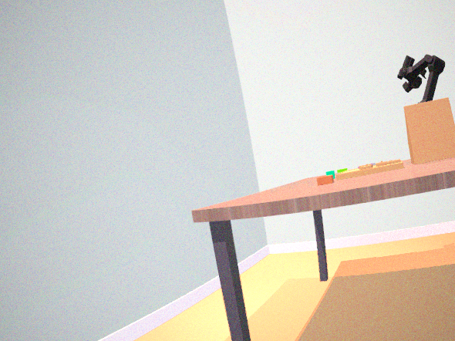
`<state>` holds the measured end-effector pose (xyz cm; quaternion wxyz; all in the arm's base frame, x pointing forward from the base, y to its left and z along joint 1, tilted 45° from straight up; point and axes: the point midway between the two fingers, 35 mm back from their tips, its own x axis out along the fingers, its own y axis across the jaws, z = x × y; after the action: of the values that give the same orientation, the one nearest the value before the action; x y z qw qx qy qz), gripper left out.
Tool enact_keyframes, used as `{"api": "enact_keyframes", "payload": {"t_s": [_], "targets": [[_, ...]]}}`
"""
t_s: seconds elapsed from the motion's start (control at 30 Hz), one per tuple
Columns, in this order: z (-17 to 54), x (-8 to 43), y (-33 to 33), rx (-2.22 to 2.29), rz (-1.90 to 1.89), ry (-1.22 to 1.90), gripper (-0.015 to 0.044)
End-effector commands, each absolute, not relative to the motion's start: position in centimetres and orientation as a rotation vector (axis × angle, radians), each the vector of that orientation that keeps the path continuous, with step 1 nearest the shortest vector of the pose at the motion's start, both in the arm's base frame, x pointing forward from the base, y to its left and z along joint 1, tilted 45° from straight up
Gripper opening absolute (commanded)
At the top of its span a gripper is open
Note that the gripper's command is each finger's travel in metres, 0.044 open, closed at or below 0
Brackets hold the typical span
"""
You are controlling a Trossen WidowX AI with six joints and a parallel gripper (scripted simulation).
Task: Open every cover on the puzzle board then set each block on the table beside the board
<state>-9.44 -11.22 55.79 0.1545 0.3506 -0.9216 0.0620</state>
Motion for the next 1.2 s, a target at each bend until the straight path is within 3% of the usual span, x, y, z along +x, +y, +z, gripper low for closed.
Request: {"api": "enact_keyframes", "payload": {"t_s": [0.0, 0.47, 1.17], "targets": [[55.8, -9.4, -11.2, 1.006, 0.175, -2.639, 0.0374], [55.8, -5.4, -15.1, 1.093, -0.117, -2.44, 0.0006], [53.7, 2.1, -20.9, 1.18, -0.504, -2.081, 0.0]]}}
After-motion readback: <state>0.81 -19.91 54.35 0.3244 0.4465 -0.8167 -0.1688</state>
